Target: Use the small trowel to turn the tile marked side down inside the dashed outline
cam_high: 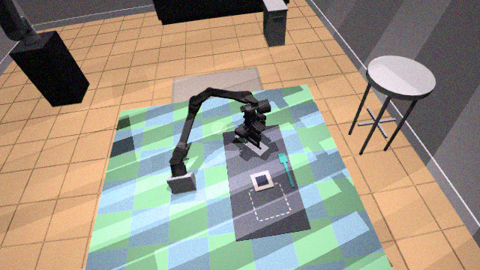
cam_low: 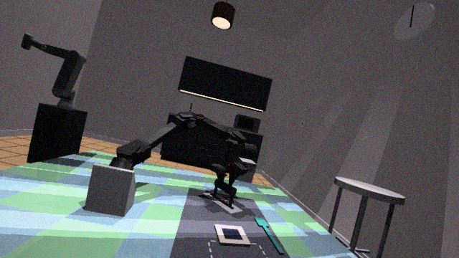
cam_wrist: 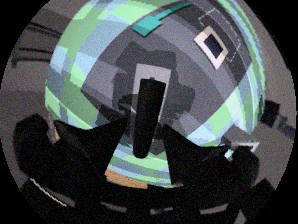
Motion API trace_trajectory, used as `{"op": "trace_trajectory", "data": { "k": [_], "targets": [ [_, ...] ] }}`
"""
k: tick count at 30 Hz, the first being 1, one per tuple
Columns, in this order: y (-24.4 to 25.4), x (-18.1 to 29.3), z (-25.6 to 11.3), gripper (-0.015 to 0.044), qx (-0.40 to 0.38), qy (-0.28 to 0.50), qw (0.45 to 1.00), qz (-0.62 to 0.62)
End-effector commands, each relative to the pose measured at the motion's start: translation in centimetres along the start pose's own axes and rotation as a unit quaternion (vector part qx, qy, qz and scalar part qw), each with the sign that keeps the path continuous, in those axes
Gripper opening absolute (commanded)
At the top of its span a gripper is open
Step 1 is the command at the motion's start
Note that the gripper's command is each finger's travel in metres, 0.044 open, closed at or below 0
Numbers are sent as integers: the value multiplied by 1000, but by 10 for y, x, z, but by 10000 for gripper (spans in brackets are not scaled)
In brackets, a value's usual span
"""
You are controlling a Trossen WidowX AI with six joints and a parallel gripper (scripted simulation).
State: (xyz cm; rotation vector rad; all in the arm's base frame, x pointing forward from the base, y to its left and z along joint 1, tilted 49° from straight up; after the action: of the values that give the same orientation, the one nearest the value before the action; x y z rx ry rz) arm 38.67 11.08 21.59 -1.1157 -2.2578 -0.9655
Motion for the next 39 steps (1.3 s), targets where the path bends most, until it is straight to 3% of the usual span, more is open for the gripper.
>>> {"op": "trace_trajectory", "data": {
  "k": [1, 7, 29, 39],
  "targets": [
    [0, 1, 7, 270, 1, 2, 1000, -2],
    [0, 1, 7, 132, 1, 2, 1000, -2],
    [0, 1, 7, 130, 1, 2, 1000, 0],
    [0, 1, 7, 130, 2, 2, 991, 137]
  ]
}}
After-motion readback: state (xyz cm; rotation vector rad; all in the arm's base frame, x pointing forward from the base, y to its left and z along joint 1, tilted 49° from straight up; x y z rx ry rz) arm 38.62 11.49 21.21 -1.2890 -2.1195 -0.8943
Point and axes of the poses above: the point midway between the two fingers, 35 mm back from their tips, its own z axis out along the fingers, its own y axis across the jaws, x = y × z, the point moved 9 cm from there along -z, back along the fingers, and after that the axes turned 4 degrees about z, right-handed, at the moved point
